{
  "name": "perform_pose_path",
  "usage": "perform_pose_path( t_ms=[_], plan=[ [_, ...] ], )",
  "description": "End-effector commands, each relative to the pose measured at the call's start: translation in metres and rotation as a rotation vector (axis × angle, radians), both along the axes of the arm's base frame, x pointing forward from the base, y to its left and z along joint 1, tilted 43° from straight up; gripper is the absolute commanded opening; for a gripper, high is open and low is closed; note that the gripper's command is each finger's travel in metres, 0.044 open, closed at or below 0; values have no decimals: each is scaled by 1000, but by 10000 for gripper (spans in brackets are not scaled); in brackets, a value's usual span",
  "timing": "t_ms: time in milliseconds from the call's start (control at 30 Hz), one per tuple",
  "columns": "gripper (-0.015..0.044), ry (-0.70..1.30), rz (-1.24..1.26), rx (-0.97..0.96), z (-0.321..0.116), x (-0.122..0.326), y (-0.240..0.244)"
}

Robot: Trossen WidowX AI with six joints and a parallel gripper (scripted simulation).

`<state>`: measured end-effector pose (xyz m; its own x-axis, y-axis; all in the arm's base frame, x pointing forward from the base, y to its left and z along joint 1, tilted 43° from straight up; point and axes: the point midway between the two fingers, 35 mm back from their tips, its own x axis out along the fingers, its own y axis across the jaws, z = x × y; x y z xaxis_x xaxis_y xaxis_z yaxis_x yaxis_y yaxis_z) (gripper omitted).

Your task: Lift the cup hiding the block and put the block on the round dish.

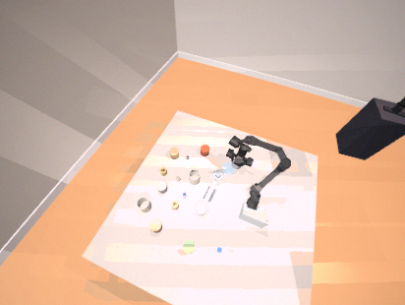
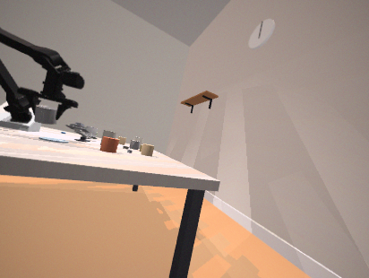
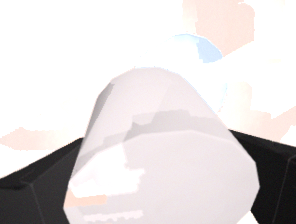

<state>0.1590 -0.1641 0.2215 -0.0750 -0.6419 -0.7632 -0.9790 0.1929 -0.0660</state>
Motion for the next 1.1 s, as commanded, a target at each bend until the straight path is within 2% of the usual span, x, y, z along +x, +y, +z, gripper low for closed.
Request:
perform_pose_path(
  t_ms=[0, 333, 1067],
  plan=[
    [0, -8, -2, -10, 4, -15, -6],
    [0, 9, -30, -49, 8, -58, -20],
    [0, 10, -30, -53, -24, -63, -51]
  ],
)
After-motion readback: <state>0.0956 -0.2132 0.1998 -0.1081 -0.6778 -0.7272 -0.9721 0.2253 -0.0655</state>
